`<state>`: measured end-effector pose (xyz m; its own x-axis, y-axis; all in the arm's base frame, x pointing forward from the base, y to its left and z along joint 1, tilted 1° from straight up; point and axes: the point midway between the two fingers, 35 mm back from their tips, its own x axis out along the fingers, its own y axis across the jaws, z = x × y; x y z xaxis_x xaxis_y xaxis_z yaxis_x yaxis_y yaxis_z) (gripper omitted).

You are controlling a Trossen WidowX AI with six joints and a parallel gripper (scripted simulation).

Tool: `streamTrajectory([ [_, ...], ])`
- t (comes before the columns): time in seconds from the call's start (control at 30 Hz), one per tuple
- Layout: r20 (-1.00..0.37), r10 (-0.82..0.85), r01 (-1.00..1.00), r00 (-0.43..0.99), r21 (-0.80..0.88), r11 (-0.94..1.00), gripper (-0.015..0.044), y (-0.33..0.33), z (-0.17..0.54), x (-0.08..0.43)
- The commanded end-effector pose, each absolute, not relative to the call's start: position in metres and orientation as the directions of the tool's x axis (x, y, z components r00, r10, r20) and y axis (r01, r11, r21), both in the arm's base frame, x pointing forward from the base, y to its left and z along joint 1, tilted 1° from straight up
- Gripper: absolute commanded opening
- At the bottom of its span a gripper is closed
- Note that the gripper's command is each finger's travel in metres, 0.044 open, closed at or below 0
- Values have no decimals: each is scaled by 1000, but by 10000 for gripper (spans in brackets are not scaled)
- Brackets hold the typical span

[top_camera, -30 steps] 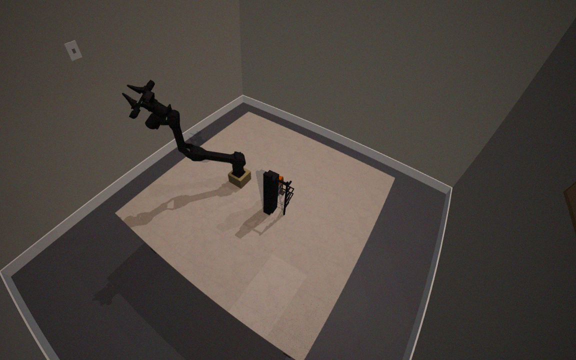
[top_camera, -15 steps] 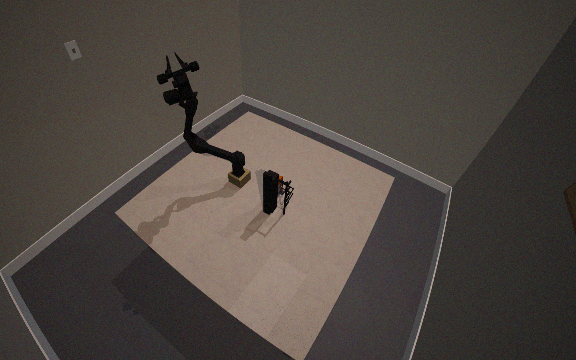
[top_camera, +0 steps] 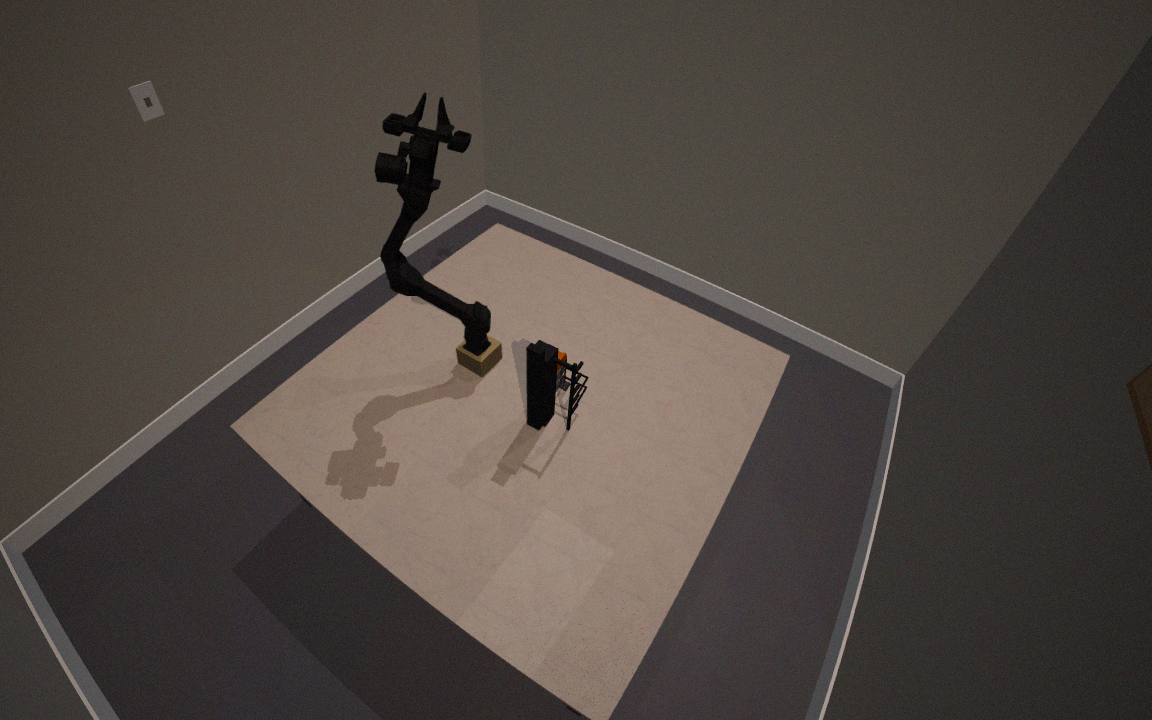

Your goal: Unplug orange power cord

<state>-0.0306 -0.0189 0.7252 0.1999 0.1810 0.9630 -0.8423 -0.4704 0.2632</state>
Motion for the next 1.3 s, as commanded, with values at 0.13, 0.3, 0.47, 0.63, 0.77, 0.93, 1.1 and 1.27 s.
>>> streamTrajectory([
  [0.13,814,340,-858,471,513,-39,160,52,697,72],
  [0.3,666,411,-780,623,568,263,160,87,664,134],
  [0.47,472,452,-653,757,517,554,160,115,617,194],
  [0.63,245,463,-524,852,359,773,160,135,560,247],
  [0.77,40,453,-452,891,173,875,160,145,507,283],
  [0.93,-226,409,-437,884,-89,895,160,147,435,317],
  [1.1,-480,339,-517,809,-308,799,160,141,361,335],
  [1.27,-701,250,-670,668,-420,612,160,128,291,339],
])
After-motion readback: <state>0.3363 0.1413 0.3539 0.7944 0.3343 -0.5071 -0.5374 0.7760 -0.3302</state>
